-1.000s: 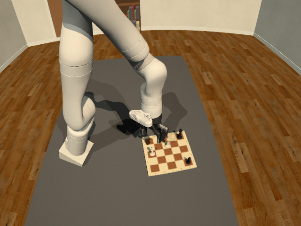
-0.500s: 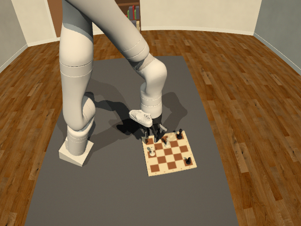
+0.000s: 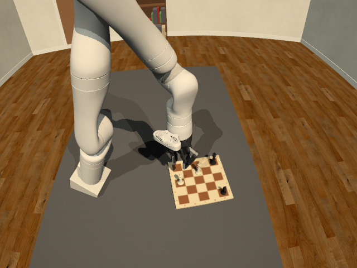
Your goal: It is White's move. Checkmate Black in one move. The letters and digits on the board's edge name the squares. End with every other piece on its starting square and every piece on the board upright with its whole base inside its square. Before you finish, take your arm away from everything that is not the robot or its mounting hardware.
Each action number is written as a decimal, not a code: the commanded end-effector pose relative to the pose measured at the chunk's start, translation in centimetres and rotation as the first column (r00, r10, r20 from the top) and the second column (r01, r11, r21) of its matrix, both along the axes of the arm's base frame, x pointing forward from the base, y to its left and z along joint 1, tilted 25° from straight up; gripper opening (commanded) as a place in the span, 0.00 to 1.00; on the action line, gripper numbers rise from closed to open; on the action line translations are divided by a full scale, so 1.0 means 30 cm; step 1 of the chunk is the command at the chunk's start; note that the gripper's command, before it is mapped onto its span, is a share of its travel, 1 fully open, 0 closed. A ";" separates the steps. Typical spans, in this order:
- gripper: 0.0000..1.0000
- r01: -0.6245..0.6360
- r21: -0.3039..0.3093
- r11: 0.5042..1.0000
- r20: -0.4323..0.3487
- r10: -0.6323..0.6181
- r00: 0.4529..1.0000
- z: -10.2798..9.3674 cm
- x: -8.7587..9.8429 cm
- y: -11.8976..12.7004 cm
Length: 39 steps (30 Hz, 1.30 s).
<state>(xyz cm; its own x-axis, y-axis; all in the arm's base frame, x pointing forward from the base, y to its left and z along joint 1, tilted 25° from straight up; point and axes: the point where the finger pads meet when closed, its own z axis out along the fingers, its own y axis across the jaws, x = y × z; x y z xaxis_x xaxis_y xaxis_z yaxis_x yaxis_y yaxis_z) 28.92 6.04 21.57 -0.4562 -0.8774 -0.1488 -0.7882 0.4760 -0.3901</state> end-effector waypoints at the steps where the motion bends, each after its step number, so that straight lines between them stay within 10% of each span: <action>1: 0.41 0.000 0.000 1.000 0.001 0.000 1.000 0.001 0.001 0.000; 39: 0.41 0.000 0.000 1.000 0.001 0.000 1.000 -0.117 0.055 -0.011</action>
